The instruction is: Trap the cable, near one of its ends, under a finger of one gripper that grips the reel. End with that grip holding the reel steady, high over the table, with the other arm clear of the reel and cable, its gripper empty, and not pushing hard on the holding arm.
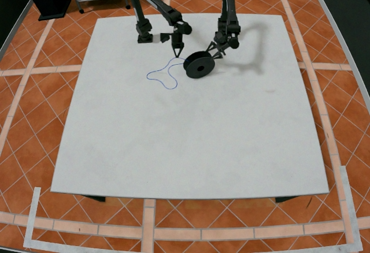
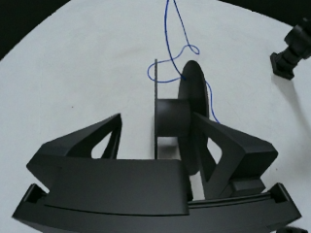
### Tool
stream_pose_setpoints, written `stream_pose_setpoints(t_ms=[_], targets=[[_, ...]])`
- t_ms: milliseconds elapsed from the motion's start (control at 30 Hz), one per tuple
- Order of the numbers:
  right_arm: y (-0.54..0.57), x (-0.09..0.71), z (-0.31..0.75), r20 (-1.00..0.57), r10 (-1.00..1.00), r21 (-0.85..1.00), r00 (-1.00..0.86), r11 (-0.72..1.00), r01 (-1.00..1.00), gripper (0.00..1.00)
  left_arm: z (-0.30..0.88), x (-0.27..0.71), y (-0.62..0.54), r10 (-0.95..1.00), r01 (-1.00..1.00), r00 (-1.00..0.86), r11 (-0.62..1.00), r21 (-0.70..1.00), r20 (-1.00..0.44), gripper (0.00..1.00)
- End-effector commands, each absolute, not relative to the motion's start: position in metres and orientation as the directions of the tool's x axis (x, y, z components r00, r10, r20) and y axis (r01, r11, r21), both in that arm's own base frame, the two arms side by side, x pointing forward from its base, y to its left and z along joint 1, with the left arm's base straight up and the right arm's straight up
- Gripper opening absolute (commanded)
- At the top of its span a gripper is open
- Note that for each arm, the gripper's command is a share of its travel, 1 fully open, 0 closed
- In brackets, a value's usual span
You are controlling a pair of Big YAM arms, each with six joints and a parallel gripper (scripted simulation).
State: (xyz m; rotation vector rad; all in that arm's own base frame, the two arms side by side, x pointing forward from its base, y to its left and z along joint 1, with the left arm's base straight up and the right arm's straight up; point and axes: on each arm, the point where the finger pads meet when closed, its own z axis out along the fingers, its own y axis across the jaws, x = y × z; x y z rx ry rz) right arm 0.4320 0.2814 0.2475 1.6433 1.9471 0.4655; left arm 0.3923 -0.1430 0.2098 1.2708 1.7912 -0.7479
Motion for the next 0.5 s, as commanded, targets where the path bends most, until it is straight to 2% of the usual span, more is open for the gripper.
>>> stream_pose_setpoints(t_ms=[0, 300, 467], targets=[[0.284, 0.451, 0.295, -0.121, 0.990, 0.647, -0.073, 0.134, 0.751, 0.00, 0.223, 0.398, -0.140, 0.472, 0.944, -0.147, 0.329, 0.019, -0.869, 0.75], [0.284, 0.456, 0.298, -0.101, 0.993, 0.665, -0.066, 0.116, 0.738, 0.00, 0.226, 0.400, -0.140, 0.472, 0.944, -0.147, 0.329, 0.019, -0.869, 0.75], [0.302, 0.450, 0.283, -0.134, 0.986, 0.644, -0.097, 0.161, 0.748, 0.00, 0.227, 0.400, -0.140, 0.472, 0.944, -0.147, 0.328, 0.019, -0.869, 0.75]])
